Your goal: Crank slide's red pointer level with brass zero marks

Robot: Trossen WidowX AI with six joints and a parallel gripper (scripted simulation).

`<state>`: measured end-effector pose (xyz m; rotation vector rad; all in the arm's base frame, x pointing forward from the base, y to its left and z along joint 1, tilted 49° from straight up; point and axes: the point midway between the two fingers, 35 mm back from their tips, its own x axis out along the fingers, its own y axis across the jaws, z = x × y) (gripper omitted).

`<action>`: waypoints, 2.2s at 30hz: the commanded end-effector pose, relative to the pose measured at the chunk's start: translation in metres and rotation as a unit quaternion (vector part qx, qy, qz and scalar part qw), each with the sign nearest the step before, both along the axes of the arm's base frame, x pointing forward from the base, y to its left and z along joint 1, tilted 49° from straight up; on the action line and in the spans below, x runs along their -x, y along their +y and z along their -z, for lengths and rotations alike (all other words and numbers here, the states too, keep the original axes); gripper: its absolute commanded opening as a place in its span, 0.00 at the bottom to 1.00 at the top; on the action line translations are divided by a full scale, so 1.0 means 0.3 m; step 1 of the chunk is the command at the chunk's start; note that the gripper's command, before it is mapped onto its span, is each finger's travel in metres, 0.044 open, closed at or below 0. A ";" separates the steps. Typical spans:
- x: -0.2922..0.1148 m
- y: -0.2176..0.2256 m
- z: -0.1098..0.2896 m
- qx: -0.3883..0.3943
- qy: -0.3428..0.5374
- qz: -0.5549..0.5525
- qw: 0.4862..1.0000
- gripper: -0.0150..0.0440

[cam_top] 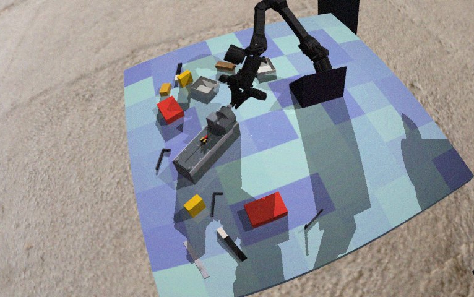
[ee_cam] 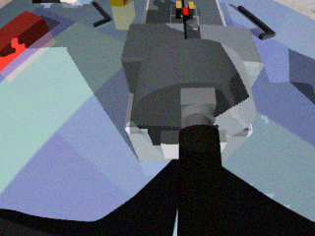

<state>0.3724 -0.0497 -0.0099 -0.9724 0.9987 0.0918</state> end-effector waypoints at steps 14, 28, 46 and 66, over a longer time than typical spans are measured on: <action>0.017 0.017 0.025 -0.005 0.010 -0.007 1.000 0.25; 0.019 0.017 0.028 -0.005 0.010 -0.007 1.000 0.25; 0.021 0.018 0.033 -0.005 0.010 -0.007 1.000 0.25; 0.023 0.018 0.038 -0.005 0.010 -0.007 1.000 0.25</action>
